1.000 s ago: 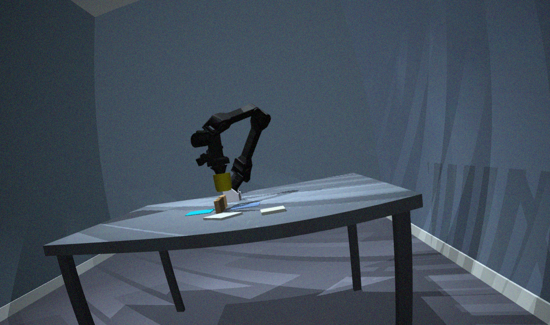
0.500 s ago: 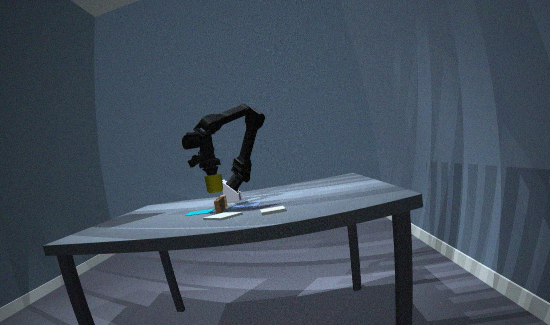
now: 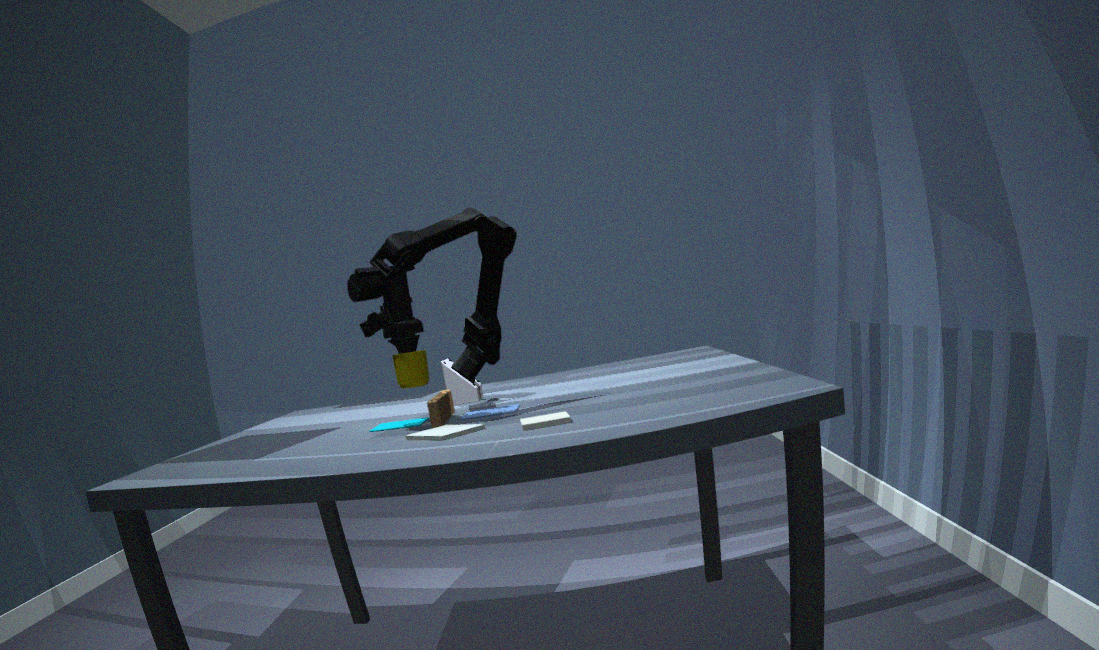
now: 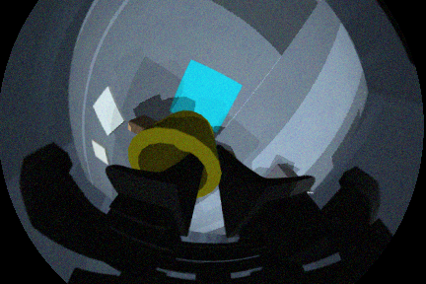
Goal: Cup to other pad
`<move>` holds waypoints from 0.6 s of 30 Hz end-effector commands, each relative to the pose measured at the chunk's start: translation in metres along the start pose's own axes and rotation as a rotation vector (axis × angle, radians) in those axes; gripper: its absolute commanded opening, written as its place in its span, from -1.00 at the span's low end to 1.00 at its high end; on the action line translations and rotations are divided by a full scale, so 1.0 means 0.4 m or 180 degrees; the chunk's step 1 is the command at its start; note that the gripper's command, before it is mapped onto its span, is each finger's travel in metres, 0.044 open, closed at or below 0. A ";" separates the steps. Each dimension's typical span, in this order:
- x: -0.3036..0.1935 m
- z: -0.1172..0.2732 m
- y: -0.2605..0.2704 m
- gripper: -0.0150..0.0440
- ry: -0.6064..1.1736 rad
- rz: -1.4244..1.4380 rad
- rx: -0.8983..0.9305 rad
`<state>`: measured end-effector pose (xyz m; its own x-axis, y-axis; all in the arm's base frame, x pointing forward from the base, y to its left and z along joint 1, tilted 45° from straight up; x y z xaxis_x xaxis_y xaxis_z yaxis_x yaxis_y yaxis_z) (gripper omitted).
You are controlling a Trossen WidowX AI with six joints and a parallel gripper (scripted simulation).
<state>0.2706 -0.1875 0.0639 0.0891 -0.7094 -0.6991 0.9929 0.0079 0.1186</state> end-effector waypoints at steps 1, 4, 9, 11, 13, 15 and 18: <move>0.026 0.006 0.000 -0.49 -0.0029 0.0014 0.0009; 0.042 0.008 -0.001 -0.49 -0.0030 0.0014 0.0009; 0.069 0.010 -0.003 -0.49 -0.0032 0.0015 0.0010; 0.080 0.011 -0.004 -0.49 -0.0032 0.0015 0.0010; 0.091 0.013 -0.005 -0.49 -0.0033 0.0015 0.0010; 0.102 0.014 -0.006 -0.49 -0.0034 0.0015 0.0010; 0.118 0.015 -0.007 -0.49 -0.0034 0.0016 0.0010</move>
<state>0.2713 -0.2178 0.0387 0.0916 -0.7124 -0.6957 0.9925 0.0085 0.1219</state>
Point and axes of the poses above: the point midway between the two fingers, 35 mm back from their tips, its own z axis back along the fingers, its own y axis across the jaws, x = y × z, the point moved 8 cm from there along z, back along the fingers, and after that the axes turned 12 degrees about -z, right-handed, at the moved point
